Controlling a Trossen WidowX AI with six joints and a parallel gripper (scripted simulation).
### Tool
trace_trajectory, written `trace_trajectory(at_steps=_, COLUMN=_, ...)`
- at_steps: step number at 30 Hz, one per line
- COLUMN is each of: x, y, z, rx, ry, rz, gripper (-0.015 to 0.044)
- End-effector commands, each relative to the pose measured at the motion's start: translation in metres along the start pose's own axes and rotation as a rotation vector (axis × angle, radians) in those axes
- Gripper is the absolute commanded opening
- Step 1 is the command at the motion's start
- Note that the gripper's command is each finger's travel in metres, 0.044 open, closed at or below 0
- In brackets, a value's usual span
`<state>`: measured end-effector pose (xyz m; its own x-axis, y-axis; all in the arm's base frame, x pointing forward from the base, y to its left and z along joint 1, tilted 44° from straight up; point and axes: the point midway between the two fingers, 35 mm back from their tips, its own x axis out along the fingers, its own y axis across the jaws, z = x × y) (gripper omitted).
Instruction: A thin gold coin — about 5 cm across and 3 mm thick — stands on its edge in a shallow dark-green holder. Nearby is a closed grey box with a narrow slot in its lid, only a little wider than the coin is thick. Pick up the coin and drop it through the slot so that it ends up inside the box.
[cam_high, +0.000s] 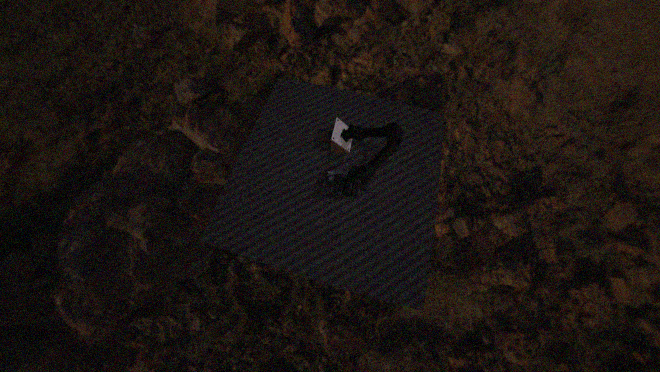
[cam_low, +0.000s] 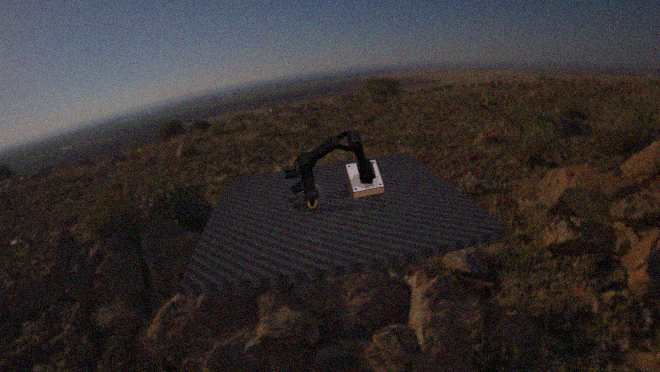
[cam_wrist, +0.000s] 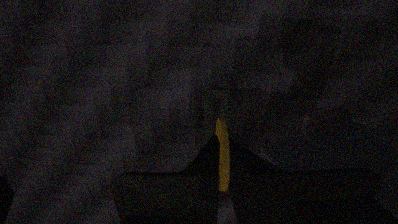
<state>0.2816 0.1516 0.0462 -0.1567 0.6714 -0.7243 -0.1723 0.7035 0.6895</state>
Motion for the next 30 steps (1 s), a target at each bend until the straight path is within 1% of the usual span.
trace_trajectory(at_steps=1, x=-0.012, y=0.000, z=0.005, rx=-0.009, ry=-0.013, rz=-0.004, gripper=0.0000)
trace_trajectory(at_steps=30, x=-0.085, y=0.000, z=0.002, rx=-0.008, ry=-0.012, rz=-0.004, gripper=0.0000)
